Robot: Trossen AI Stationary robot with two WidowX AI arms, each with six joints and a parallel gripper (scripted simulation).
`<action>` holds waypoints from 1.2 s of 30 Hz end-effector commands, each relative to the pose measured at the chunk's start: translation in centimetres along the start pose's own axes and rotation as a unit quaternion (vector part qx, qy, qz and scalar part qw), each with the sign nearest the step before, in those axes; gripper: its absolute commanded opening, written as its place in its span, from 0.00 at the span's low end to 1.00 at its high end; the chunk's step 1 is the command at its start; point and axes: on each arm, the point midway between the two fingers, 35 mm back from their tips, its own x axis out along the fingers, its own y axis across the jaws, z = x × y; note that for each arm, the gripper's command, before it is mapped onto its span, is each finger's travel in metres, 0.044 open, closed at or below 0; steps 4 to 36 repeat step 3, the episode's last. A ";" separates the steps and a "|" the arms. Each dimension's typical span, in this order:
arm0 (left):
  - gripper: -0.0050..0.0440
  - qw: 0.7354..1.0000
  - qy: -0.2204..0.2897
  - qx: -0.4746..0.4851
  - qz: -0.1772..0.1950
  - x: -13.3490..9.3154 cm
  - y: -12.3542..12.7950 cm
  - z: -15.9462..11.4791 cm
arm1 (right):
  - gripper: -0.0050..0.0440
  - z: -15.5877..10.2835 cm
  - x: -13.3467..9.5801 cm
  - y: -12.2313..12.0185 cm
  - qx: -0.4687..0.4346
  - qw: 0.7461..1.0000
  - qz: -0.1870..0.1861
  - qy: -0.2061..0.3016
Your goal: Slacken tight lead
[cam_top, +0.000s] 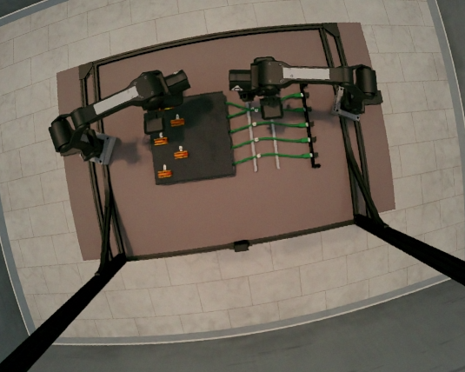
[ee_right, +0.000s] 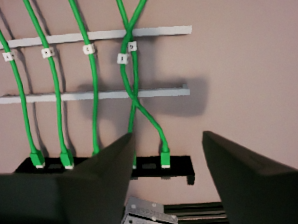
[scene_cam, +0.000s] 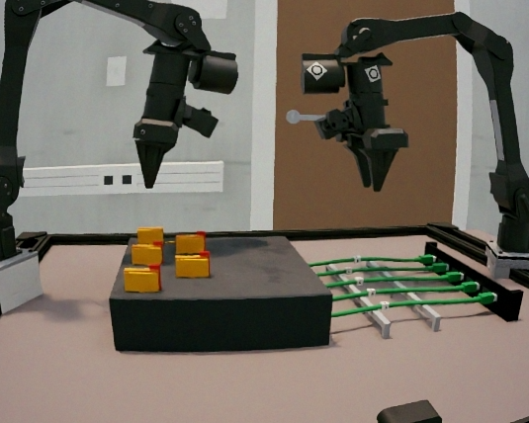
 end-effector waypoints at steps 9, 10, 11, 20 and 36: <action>0.53 1.000 -0.005 0.000 0.002 -0.2 0.0 0.0 | 0.53 0.0 -0.2 0.0 0.000 1.000 -0.001 -0.005; 0.53 1.000 -0.005 0.000 0.002 -0.2 0.0 0.0 | 0.53 0.0 -0.2 0.0 0.000 1.000 -0.001 -0.005; 0.53 1.000 -0.005 0.000 0.002 -0.2 0.0 0.0 | 0.53 0.0 -0.2 0.0 0.000 1.000 -0.001 -0.005; 0.53 1.000 -0.005 0.000 0.002 -0.2 0.0 0.0 | 0.53 0.0 -0.2 0.0 0.000 1.000 -0.001 -0.005; 0.53 1.000 -0.005 0.000 0.002 -0.2 0.0 0.0 | 0.53 0.0 -0.2 0.0 0.000 1.000 -0.001 -0.005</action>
